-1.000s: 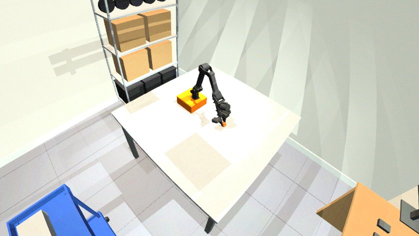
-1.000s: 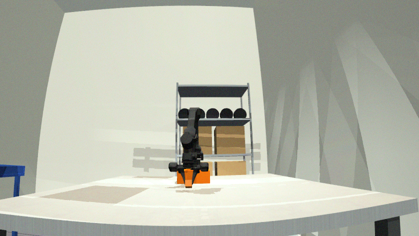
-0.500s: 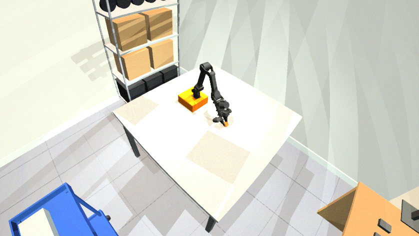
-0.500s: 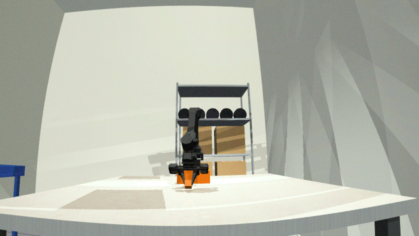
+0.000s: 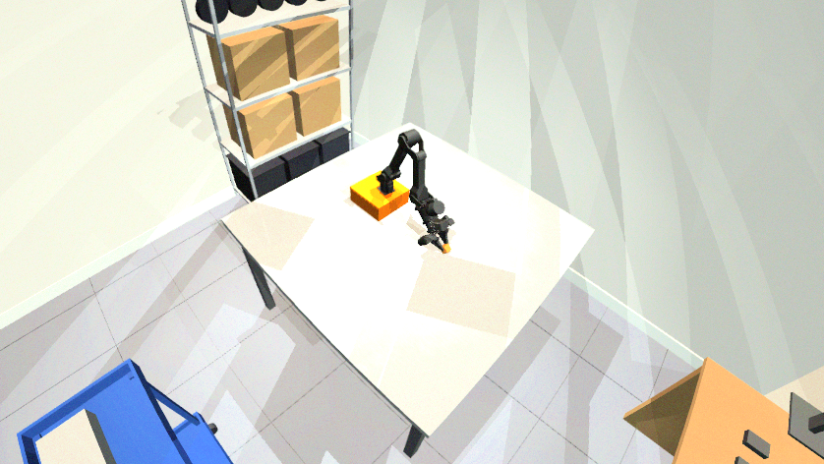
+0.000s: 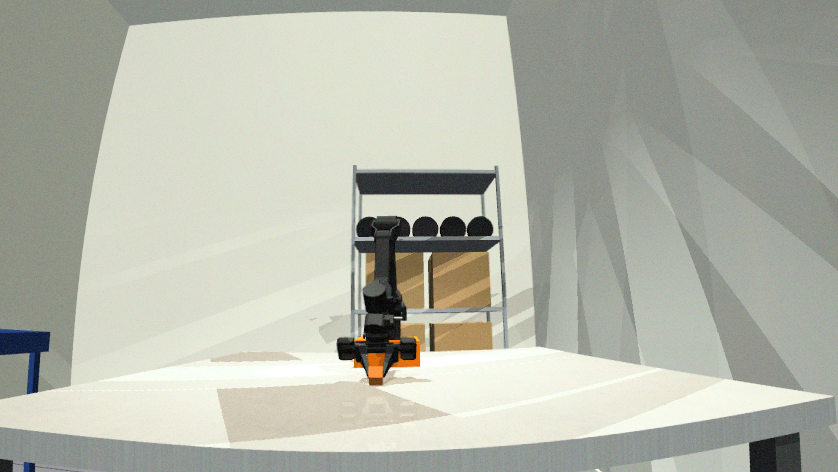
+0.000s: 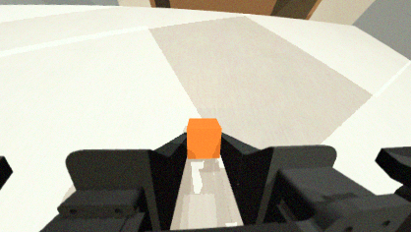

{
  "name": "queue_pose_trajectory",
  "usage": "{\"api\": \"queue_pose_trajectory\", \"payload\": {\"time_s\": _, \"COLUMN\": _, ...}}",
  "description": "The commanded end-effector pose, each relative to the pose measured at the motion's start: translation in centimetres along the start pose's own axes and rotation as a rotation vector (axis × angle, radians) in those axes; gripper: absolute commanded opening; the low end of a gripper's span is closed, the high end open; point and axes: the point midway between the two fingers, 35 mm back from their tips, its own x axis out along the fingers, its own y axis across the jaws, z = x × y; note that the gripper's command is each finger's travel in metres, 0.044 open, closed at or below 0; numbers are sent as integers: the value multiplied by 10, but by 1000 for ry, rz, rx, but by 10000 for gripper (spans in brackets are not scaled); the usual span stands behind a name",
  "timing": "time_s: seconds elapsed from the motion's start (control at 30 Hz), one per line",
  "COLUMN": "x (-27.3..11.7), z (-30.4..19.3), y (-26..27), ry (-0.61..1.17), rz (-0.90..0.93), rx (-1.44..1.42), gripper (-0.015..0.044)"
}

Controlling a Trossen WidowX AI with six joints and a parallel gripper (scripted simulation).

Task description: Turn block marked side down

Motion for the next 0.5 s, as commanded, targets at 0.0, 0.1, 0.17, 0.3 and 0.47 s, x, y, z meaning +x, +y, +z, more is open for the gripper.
{"api": "queue_pose_trajectory", "payload": {"time_s": 0.0, "x": 1, "z": -10, "y": 1, "ry": -44, "rz": 4, "rx": 6, "gripper": 0}}
{"api": "queue_pose_trajectory", "payload": {"time_s": 0.1, "x": 0, "z": -12, "y": 1, "ry": -86, "rz": 4, "rx": 6, "gripper": 0}}
{"api": "queue_pose_trajectory", "payload": {"time_s": 0.17, "x": -1, "z": -13, "y": 1, "ry": -113, "rz": 4, "rx": 5, "gripper": 0}}
{"api": "queue_pose_trajectory", "payload": {"time_s": 0.3, "x": -6, "z": -14, "y": 2, "ry": -170, "rz": 5, "rx": 4, "gripper": 0}}
{"api": "queue_pose_trajectory", "payload": {"time_s": 0.47, "x": -12, "z": -16, "y": 3, "ry": -228, "rz": 5, "rx": 2, "gripper": 0}}
